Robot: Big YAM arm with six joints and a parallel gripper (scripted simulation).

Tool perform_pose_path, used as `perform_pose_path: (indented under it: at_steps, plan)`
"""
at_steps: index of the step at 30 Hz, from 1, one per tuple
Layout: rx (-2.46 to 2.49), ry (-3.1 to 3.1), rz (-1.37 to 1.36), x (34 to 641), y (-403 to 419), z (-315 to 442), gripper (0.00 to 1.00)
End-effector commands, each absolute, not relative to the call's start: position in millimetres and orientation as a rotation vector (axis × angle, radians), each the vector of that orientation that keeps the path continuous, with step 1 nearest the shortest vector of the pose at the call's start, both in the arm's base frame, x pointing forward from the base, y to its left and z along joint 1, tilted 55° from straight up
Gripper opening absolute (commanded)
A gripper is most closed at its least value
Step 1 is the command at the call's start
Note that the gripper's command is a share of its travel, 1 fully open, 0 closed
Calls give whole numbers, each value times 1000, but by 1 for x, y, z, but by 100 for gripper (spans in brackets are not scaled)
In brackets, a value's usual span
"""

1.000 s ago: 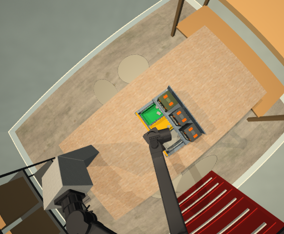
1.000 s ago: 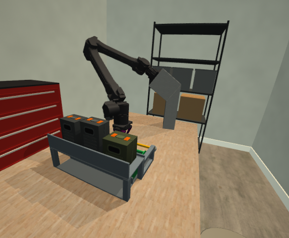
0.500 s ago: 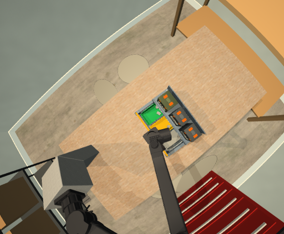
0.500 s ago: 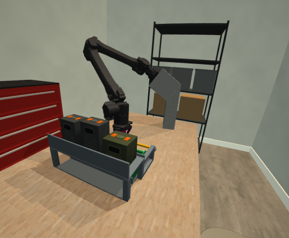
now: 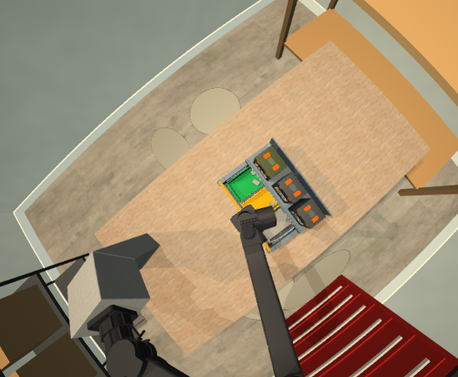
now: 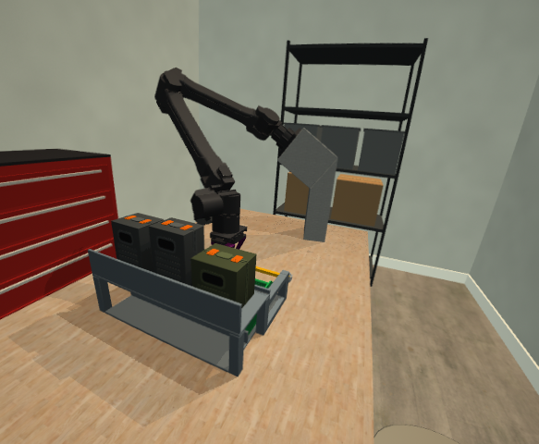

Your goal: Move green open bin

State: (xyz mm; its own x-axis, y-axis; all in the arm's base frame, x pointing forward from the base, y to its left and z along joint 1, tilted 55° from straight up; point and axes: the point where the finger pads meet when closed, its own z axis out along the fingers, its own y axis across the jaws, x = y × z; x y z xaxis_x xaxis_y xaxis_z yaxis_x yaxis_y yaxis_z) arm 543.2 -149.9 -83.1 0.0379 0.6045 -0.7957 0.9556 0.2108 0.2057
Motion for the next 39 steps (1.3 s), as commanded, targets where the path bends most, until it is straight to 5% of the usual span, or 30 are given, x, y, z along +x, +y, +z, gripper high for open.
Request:
perform_pose_path:
  at_steps: [1,20,21,39]
  plan:
    - [1484,1666,-542,544,-153,-88,43]
    - [1484,1666,-542,544,-153,-88,43]
    - [1484,1666,-542,544,-153,-88,0]
    - [1484,1666,-541,544,-152,-88,0]
